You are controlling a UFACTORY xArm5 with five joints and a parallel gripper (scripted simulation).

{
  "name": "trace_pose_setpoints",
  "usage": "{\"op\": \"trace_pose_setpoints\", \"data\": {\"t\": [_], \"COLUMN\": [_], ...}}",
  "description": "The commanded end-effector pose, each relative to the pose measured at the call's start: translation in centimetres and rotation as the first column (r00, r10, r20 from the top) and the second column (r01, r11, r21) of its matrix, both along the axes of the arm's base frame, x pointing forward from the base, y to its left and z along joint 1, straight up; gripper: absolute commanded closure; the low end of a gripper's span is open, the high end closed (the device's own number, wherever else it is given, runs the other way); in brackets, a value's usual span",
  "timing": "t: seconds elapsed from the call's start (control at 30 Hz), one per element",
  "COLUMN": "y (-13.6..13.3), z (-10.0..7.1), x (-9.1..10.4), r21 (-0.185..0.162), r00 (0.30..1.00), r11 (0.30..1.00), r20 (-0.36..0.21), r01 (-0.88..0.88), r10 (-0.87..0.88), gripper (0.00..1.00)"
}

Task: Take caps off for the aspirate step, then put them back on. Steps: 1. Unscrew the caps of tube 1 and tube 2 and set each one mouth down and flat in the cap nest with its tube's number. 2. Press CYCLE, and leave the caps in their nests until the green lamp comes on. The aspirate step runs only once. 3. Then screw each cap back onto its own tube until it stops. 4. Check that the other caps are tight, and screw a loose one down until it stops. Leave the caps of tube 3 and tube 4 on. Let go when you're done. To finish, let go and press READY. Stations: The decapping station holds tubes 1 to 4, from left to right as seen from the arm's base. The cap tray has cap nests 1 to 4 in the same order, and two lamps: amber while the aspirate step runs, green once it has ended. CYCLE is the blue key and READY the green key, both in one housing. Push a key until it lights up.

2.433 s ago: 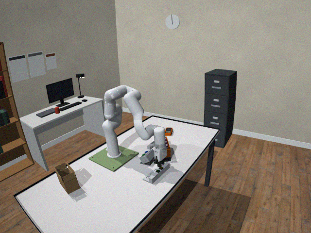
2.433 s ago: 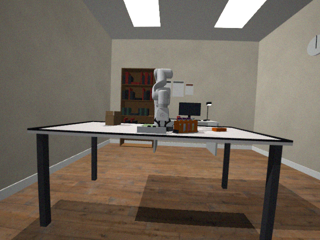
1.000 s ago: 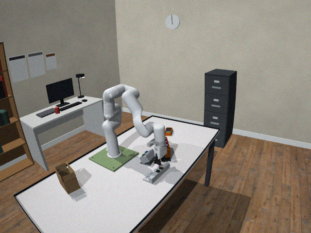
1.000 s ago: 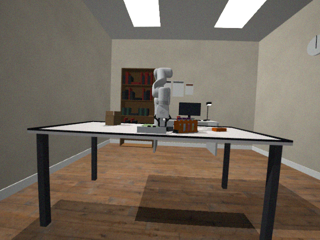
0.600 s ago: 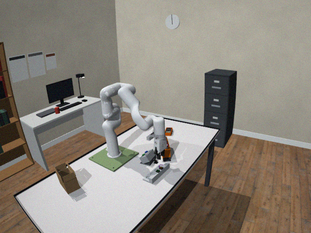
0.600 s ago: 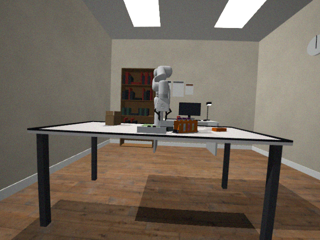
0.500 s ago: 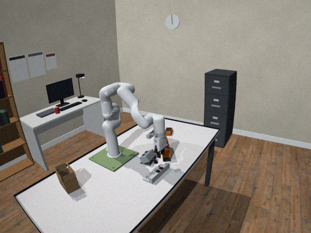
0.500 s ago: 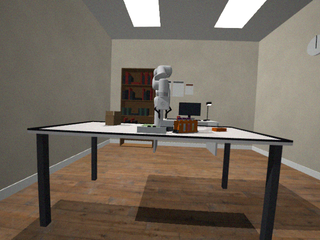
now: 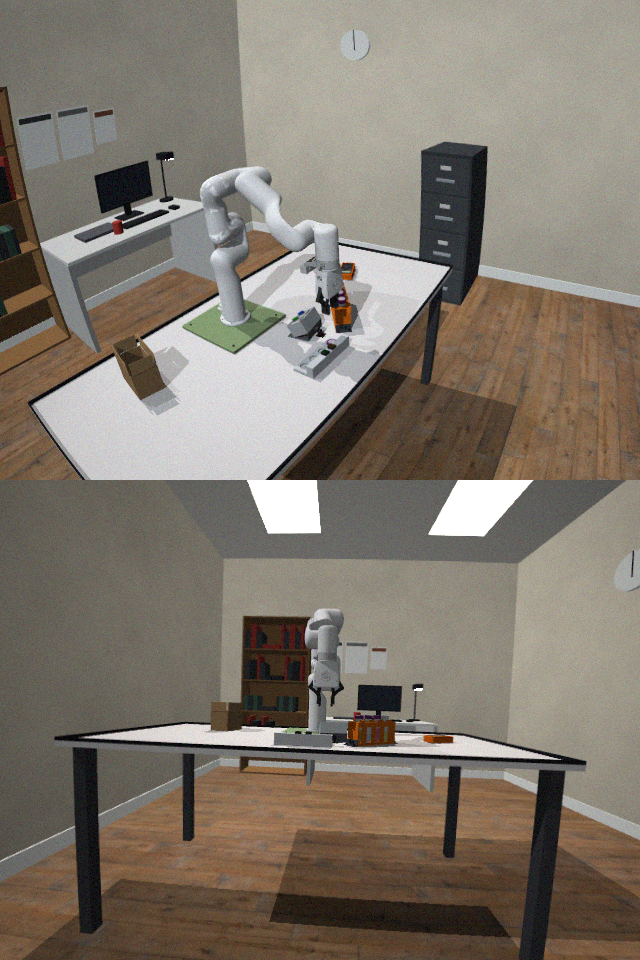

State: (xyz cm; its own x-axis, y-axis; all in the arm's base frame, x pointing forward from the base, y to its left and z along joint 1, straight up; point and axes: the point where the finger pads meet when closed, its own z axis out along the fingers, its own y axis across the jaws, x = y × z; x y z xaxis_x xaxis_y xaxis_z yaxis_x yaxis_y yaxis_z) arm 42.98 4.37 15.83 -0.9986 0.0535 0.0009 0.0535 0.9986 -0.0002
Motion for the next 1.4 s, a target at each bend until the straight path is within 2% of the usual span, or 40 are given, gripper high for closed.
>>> {"op": "trace_pose_setpoints", "data": {"t": [0.0,0.07,0.27,0.33,0.37,0.57,0.83,0.9,0.93,1.37], "y": [1.5,2.9,4.5,4.5,5.2,7.1,9.6,9.6,10.3,14.3], "z": [0.3,0.3,0.3,0.3,0.3,0.3,0.2,0.2,0.2,0.2], "x": [-0.6,-1.1,-1.8,-1.8,-2.1,-3.0,-4.0,-4.0,-4.3,-6.1], "r21": [-0.007,-0.005,-0.004,-0.004,-0.004,-0.003,-0.001,-0.001,0.000,0.003], "r00": [0.986,0.958,0.895,0.895,0.846,0.732,0.527,0.527,0.441,0.037], "r11": [0.986,0.958,0.895,0.895,0.846,0.732,0.527,0.527,0.441,0.037], "r20": [0.006,0.006,0.007,0.007,0.007,0.007,0.008,0.008,0.008,0.007], "r01": [0.166,0.288,0.447,0.447,0.533,0.681,0.850,0.850,0.898,0.999], "r10": [-0.166,-0.288,-0.447,-0.447,-0.533,-0.681,-0.850,-0.850,-0.898,-0.999], "gripper": [0.54,0.54,0.54,0.54,0.54,0.54,0.54,0.54,0.54,0.54]}}
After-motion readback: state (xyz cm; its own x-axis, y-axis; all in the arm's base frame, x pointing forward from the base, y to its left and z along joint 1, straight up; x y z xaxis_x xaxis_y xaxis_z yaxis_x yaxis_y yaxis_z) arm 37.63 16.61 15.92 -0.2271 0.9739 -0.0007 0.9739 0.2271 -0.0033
